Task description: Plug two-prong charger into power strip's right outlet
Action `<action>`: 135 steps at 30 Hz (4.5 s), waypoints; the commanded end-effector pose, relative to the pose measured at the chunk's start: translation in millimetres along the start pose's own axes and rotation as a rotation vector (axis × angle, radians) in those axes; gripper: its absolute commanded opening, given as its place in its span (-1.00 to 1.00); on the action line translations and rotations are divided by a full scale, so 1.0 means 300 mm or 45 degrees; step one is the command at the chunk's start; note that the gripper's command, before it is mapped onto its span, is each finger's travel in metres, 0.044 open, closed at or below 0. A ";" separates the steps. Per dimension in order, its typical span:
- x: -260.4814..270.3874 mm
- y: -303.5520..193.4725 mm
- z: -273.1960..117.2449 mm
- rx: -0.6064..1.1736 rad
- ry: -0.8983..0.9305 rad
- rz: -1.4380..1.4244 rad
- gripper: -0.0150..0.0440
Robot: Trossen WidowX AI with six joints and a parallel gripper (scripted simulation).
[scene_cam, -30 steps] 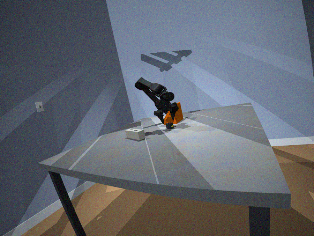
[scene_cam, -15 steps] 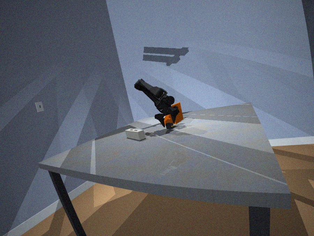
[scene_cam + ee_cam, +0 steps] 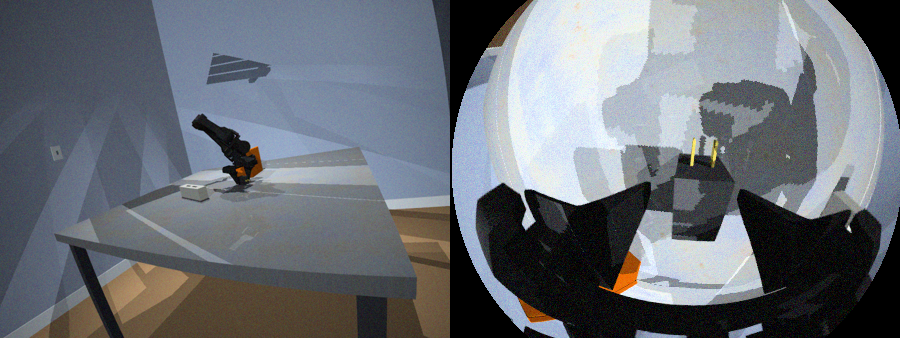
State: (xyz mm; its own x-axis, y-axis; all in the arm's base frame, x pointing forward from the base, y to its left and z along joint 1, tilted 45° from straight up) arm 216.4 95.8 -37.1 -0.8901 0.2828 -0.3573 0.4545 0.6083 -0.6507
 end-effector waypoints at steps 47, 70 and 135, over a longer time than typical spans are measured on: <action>-0.106 -0.078 -0.159 -0.035 0.046 0.378 -0.49; -0.238 -0.184 -0.111 -0.049 0.097 0.897 -0.49; -0.493 -0.451 -0.003 0.001 0.126 1.919 -0.49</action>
State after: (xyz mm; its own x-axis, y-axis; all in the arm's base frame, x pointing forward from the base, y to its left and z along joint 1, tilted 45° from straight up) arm 282.3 -27.2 101.8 0.3996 0.6717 -0.6238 0.9167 -0.2933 0.2714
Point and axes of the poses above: the point midway between the two fingers, 35 mm back from their tips, its own z axis out along the fingers, its own x axis across the jaws, y = z × x, the point moved 6 cm from there along -z, back along the fingers, and after that the axes turned 3 degrees about z, right-handed, at the moved point
